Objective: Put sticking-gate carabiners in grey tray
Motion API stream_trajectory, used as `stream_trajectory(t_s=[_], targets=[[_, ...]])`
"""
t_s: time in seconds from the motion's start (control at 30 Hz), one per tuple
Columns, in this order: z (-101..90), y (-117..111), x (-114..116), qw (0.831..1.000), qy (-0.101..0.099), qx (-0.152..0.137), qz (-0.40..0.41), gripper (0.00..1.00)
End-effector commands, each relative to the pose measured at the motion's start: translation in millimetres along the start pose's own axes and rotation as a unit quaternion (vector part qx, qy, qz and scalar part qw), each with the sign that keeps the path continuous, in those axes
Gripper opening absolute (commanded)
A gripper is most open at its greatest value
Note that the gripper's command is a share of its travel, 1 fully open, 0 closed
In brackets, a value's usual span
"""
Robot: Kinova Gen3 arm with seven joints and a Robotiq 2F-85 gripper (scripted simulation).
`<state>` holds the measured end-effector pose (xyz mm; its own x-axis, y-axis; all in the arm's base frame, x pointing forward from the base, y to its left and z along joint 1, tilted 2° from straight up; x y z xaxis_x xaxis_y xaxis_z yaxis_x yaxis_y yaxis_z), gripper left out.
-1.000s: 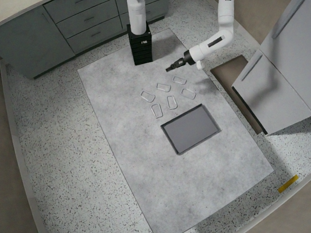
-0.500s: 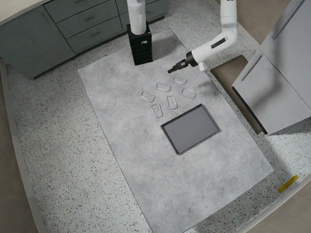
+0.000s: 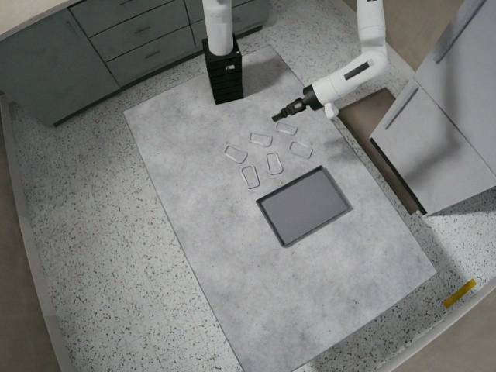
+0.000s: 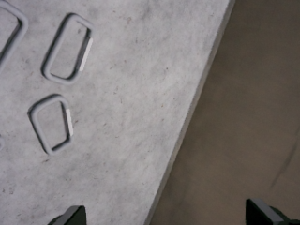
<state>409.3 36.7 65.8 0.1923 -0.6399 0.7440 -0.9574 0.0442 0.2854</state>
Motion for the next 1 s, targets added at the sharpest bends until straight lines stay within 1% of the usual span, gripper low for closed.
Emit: stream_trajectory(t_s=[0.0, 0.03, 0.07, 0.13, 0.53, 0.57, 0.6, 0.63, 0.67, 0.7, 0.97], targets=[[0.5, 3.6, 7.4, 0.990, -0.117, 0.066, -0.038, 1.00], [0.5, 3.7, 7.4, 0.990, -0.118, 0.067, -0.038, 1.00], [0.6, 3.8, 7.8, 0.989, -0.124, 0.070, -0.040, 1.00], [1.1, 4.4, 9.1, 0.985, -0.146, 0.082, -0.047, 1.00], [1.1, 4.4, 9.1, 0.985, -0.146, 0.082, -0.047, 1.00], [5.6, 6.9, 15.4, 0.953, -0.252, 0.144, -0.084, 1.00], [5.7, 6.9, 15.5, 0.952, -0.255, 0.145, -0.084, 1.00], [6.0, 7.1, 16.0, 0.949, -0.262, 0.150, -0.087, 1.00], [6.5, 7.3, 16.7, 0.944, -0.274, 0.156, -0.091, 1.00], [6.7, 7.3, 16.9, 0.943, -0.278, 0.158, -0.092, 1.00], [6.7, 7.3, 16.9, 0.943, -0.278, 0.158, -0.092, 1.00]])
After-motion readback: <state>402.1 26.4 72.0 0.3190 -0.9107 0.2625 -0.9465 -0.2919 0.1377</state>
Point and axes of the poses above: the point where the finger pads meet when closed, its own z axis out along the fingers, its own x axis across the jaws, y = z × x, the point moved 3 cm from there along -z, back along the fingers, and after that the axes turned 12 degrees about z, right-handed, at the moved point
